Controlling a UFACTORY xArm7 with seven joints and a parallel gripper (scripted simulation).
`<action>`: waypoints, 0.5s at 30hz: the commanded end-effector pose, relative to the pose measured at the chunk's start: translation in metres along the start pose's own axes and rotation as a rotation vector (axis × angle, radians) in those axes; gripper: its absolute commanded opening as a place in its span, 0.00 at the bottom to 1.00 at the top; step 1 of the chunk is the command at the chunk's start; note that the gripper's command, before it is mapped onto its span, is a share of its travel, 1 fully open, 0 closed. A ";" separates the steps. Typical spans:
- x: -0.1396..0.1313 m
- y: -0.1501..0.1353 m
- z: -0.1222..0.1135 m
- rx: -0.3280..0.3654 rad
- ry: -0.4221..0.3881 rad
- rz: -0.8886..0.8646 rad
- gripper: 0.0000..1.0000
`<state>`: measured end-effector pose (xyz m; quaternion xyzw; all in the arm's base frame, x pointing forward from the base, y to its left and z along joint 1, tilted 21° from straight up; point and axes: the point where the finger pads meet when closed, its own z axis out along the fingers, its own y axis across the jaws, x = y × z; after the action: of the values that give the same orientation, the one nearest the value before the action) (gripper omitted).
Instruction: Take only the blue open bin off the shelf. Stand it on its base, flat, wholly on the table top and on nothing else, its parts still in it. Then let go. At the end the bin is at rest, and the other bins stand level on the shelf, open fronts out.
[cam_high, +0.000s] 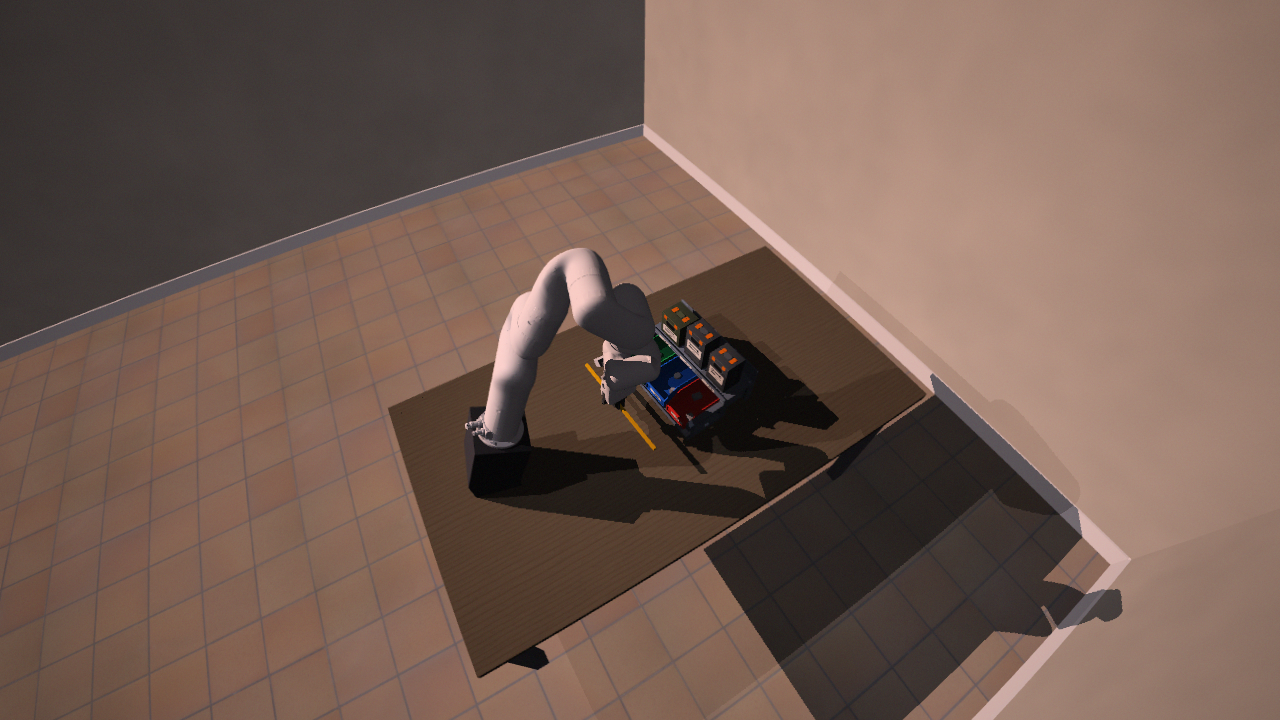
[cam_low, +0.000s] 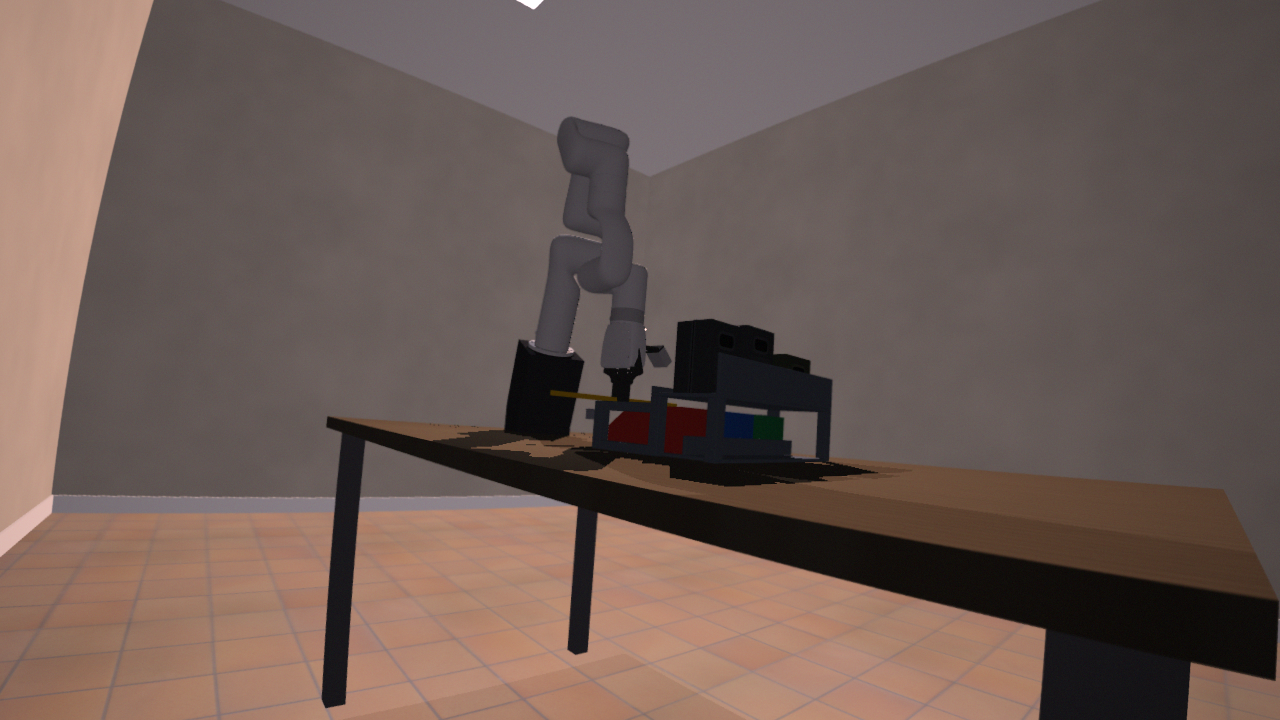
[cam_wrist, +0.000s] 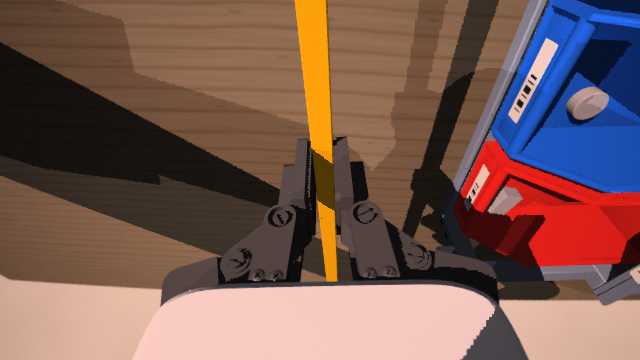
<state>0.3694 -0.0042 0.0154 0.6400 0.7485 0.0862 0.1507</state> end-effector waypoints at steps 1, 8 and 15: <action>0.000 -0.031 0.001 -0.020 -0.004 0.001 0.00; 0.000 -0.031 0.001 -0.020 -0.004 0.001 0.00; 0.000 -0.052 0.001 -0.005 -0.005 0.000 0.00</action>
<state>0.3400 -0.0097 0.0043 0.6405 0.7482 0.0831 0.1517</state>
